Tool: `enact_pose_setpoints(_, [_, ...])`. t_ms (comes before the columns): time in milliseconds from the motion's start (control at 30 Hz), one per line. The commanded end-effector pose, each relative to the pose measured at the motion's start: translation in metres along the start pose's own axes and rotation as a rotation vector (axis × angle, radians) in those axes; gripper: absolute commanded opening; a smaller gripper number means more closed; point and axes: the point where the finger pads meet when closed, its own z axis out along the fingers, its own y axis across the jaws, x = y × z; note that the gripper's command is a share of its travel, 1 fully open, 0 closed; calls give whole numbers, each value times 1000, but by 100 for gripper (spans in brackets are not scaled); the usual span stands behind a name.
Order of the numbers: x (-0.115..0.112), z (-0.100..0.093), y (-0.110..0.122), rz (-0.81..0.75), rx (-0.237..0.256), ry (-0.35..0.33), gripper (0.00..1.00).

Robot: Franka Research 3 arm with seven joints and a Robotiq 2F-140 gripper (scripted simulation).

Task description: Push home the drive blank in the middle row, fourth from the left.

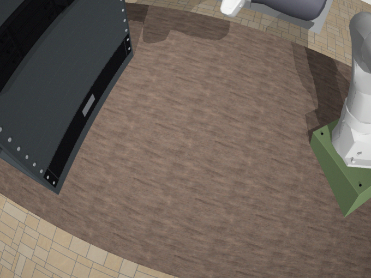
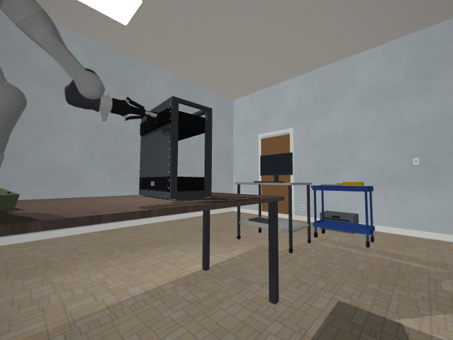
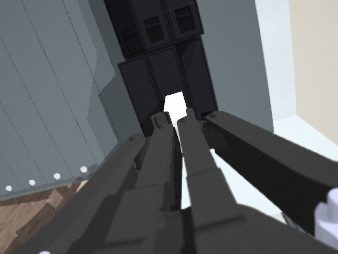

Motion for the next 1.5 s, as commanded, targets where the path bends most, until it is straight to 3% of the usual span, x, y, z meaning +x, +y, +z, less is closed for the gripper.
enact_pose_setpoints(0, [1, 0, -1, 2, 1, 2, 0])
enact_pose_setpoints(1300, [1, 1, -1, 2, 1, 2, 0])
enact_pose_setpoints(1467, [1, 8, -2, 2, 1, 2, 0])
